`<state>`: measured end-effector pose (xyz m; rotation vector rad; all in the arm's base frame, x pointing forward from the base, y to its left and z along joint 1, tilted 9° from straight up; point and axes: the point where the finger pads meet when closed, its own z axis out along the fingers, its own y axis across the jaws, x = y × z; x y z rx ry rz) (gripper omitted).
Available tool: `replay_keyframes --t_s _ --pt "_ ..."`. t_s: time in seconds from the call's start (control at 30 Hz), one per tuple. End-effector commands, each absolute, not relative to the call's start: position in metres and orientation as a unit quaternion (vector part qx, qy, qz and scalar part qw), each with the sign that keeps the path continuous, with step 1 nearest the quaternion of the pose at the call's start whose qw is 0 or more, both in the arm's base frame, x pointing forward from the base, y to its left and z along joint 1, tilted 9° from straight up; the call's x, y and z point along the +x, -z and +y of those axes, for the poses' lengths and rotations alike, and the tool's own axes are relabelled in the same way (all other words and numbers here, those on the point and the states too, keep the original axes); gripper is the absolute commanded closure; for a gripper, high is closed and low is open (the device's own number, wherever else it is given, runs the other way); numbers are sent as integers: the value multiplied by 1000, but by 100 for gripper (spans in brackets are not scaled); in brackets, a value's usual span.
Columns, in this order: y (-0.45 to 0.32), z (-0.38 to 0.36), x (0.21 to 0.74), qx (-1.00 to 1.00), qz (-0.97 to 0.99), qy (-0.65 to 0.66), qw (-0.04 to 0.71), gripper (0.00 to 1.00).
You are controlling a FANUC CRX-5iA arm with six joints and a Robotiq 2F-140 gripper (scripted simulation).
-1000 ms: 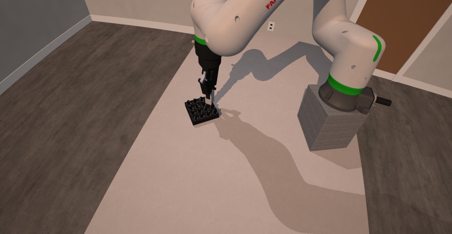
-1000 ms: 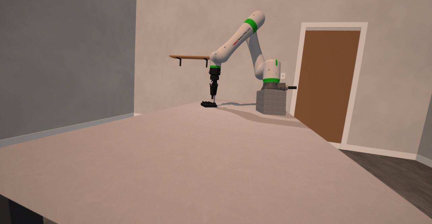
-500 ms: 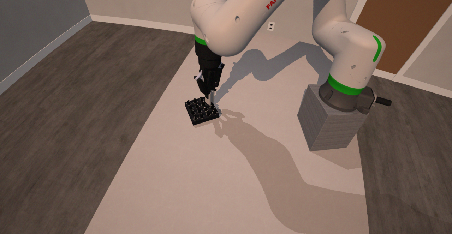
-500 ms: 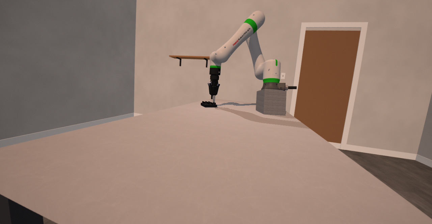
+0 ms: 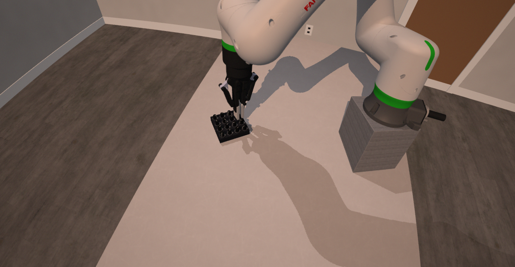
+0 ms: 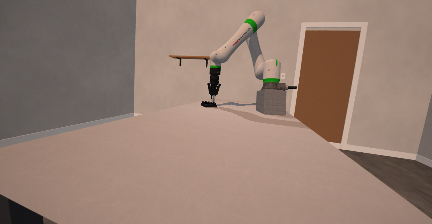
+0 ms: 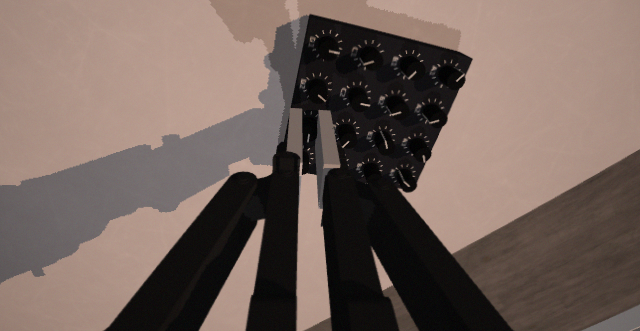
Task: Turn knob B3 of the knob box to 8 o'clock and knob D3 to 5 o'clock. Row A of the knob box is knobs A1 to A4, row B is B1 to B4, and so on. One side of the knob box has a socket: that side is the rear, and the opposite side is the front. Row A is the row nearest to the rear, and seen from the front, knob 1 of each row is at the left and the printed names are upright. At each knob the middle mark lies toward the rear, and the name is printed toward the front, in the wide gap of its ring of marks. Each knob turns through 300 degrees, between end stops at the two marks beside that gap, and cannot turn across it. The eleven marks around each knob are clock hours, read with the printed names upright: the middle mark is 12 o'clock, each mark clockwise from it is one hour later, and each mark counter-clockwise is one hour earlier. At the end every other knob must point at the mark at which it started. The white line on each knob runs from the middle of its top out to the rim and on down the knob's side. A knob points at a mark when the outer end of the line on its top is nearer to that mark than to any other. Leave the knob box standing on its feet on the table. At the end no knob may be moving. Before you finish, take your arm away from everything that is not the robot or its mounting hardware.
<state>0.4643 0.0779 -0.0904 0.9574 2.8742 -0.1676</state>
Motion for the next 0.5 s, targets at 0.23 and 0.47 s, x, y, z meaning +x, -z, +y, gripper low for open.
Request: replay_keyframes --t_s 0.23,0.47 --pt "90 78 464 375 924 53 59 95" --pt "90 78 464 388 918 52 60 95"
